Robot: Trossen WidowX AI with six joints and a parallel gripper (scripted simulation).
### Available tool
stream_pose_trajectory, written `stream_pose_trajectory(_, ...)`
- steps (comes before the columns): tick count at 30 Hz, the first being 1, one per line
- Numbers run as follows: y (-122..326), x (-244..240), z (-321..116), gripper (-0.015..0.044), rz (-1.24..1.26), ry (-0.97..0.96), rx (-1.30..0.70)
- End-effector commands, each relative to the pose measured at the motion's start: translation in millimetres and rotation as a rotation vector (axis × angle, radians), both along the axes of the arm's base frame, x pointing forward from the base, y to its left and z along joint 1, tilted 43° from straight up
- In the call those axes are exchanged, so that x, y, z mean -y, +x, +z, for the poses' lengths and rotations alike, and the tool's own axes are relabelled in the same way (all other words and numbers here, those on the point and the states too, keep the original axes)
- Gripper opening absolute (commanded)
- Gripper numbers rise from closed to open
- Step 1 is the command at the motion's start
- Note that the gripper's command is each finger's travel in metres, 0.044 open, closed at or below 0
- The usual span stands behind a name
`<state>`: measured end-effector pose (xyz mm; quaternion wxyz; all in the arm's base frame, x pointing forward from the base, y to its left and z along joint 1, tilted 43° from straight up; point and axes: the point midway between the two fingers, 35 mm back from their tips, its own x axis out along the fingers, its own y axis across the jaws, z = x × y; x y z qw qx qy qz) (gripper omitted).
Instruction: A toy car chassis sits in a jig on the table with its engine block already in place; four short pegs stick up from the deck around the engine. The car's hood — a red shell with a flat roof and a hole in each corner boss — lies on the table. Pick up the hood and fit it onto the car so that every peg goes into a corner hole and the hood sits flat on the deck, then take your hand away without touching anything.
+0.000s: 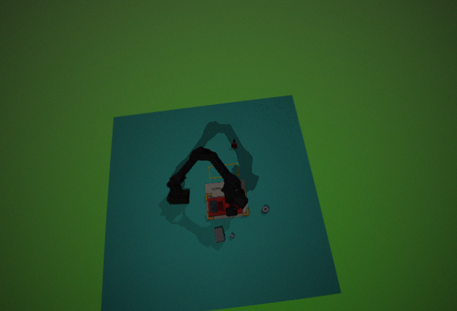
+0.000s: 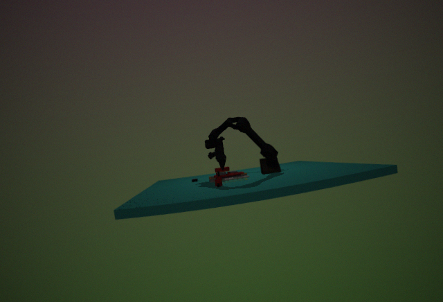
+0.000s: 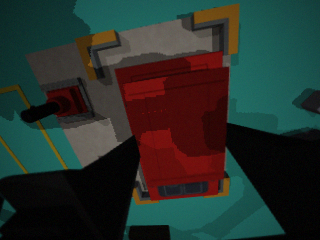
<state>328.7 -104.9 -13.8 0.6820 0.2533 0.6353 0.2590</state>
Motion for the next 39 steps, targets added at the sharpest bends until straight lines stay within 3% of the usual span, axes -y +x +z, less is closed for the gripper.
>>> stream_pose_trajectory(1,-0.1,-0.3,0.0,0.0,-0.006,0.004,0.001)
stream_pose_trajectory(39,0.9,-7.1,-7.5,0.0,-0.006,0.004,0.001)
